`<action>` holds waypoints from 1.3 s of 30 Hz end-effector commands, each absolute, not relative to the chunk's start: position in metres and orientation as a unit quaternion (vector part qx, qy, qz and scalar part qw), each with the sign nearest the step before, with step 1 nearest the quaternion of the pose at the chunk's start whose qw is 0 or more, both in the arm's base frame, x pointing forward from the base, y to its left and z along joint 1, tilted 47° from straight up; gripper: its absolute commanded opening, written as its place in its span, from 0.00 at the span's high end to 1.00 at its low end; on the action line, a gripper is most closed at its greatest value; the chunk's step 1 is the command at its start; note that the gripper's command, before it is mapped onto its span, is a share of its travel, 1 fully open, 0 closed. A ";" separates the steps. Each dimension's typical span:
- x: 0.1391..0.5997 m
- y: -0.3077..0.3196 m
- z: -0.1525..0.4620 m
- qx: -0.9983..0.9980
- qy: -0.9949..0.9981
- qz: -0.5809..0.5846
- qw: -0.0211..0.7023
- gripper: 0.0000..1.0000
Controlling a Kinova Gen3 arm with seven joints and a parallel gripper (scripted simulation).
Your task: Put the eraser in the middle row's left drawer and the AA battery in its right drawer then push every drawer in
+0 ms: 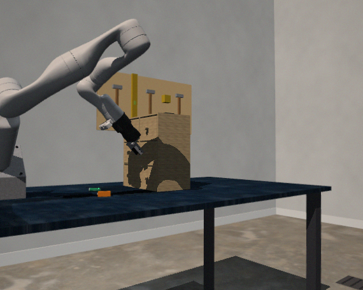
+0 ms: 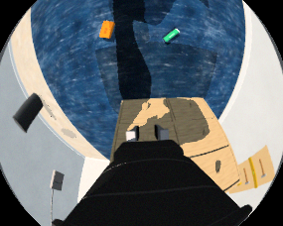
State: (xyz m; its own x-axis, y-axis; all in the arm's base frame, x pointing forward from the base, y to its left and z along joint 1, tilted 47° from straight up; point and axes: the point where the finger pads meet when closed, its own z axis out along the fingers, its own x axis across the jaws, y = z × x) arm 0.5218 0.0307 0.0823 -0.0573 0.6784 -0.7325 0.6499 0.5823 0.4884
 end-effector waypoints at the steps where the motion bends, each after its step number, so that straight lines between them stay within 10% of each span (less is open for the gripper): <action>1: 0.526 0.031 0.083 0.458 0.726 0.015 0.513 0.33; 39: 0.552 0.034 0.084 0.458 0.726 0.015 0.513 0.33</action>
